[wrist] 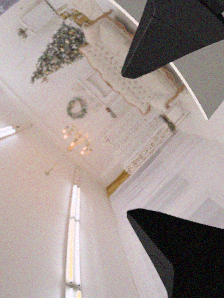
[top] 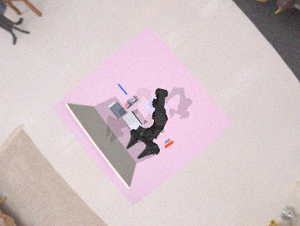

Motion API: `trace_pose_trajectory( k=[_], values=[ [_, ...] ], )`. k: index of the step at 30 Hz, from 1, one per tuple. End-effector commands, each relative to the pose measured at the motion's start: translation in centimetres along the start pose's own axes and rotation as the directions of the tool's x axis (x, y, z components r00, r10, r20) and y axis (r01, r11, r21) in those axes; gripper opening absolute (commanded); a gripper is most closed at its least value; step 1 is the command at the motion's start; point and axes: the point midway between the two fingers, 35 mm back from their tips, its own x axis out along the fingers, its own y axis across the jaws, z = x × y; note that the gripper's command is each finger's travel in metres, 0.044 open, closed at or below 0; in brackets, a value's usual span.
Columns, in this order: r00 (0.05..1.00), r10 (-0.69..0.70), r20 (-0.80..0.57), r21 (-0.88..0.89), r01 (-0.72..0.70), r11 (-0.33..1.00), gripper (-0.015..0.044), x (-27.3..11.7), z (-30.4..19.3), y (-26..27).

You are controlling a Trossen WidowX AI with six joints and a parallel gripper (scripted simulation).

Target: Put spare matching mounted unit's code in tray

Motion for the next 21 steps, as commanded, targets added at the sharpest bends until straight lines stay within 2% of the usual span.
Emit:
trace_pose_trajectory(
  k=[1,7,11,17,21],
  values=[
    [0.996,-0.059,-0.065,-0.122,0.051,0.991,0.0440,1.8,-2.6,-2.5],
    [0.971,-0.168,-0.171,-0.290,0.113,0.950,0.0440,3.5,-6.2,-6.2],
    [0.908,-0.314,-0.277,-0.464,0.160,0.871,0.0440,4.8,-9.7,-11.5],
    [0.750,-0.525,-0.402,-0.647,0.173,0.743,0.0440,5.0,-13.5,-19.7],
    [0.563,-0.669,-0.486,-0.737,0.147,0.660,0.0440,3.5,-15.7,-25.9]
  ],
)
